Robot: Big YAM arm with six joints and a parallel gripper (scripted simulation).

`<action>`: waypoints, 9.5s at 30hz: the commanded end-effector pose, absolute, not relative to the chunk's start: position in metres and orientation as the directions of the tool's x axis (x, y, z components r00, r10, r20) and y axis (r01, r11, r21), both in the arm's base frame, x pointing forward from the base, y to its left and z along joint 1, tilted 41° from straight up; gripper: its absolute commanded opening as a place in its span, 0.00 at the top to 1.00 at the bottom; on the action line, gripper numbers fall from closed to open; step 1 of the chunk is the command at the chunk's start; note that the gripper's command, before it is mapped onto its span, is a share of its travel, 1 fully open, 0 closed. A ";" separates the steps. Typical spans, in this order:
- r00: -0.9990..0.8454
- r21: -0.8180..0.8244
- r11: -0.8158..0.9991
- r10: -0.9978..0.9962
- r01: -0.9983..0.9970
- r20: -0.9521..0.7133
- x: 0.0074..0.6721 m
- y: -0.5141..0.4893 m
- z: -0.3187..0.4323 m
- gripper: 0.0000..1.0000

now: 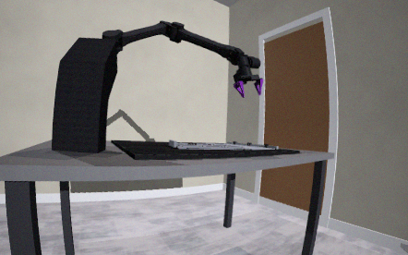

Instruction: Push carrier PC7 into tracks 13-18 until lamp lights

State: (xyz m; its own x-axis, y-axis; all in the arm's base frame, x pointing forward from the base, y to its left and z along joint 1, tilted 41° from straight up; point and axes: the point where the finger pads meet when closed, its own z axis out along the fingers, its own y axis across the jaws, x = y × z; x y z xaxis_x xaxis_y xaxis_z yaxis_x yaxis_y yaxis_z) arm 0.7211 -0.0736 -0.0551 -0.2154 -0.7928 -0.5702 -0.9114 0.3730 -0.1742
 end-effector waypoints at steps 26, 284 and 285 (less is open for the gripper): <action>-0.142 -0.181 0.309 -0.784 -0.934 -0.604 0.657 -0.007 -0.087 0.00; 0.102 -0.190 0.025 -0.770 -0.982 -0.630 0.401 0.153 -0.246 1.00; 0.102 -0.190 0.025 -0.771 -0.982 -0.629 0.401 0.152 -0.246 1.00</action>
